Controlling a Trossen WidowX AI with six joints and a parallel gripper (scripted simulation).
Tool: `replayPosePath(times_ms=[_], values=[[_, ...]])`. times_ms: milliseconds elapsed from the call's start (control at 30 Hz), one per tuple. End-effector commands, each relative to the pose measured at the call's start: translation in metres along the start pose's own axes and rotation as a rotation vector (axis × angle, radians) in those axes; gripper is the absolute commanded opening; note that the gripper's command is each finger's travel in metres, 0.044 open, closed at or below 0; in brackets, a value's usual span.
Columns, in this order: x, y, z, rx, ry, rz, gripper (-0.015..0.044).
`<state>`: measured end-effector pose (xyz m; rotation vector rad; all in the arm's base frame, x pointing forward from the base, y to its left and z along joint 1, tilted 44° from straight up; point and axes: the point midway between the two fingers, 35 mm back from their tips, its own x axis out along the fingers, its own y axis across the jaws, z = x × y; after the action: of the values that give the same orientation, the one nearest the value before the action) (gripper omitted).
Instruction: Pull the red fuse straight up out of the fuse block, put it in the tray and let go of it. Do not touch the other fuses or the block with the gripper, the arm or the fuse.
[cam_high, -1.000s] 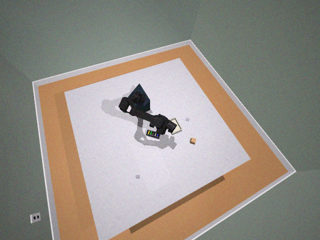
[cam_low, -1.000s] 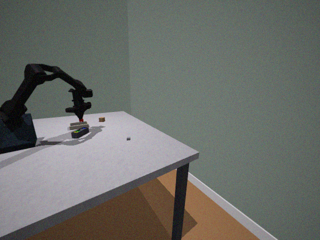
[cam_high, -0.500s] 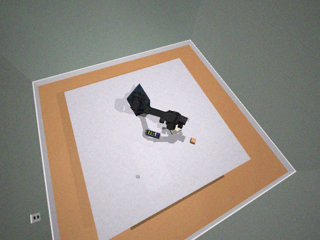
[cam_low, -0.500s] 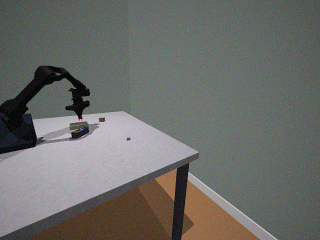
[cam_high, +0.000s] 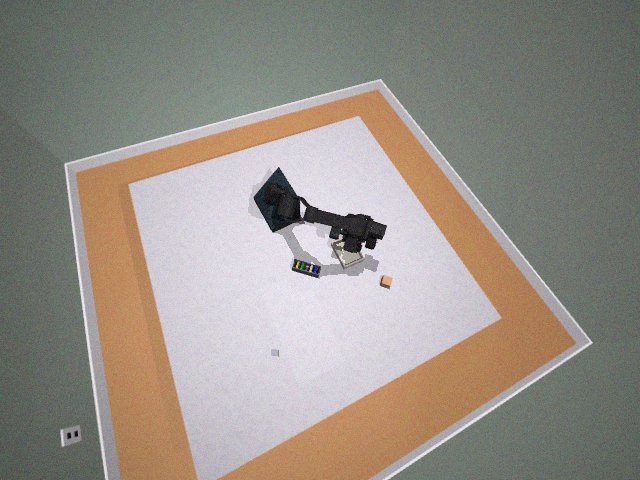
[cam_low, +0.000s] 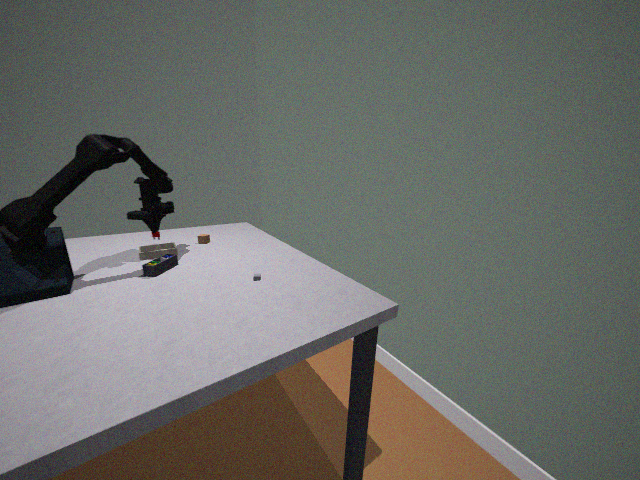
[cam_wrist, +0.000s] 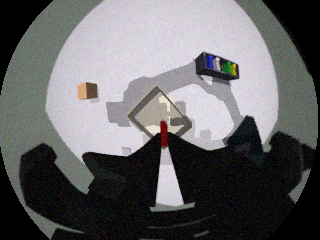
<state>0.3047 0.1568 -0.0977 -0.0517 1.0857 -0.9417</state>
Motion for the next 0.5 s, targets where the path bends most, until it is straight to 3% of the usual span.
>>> replayPosePath(times_ms=[0, 467], values=[[0.006, 0.002, -0.001, 0.007, 0.002, 0.001, 0.0], [0.029, 0.002, -0.001, 0.007, 0.002, 0.0, 0.0]])
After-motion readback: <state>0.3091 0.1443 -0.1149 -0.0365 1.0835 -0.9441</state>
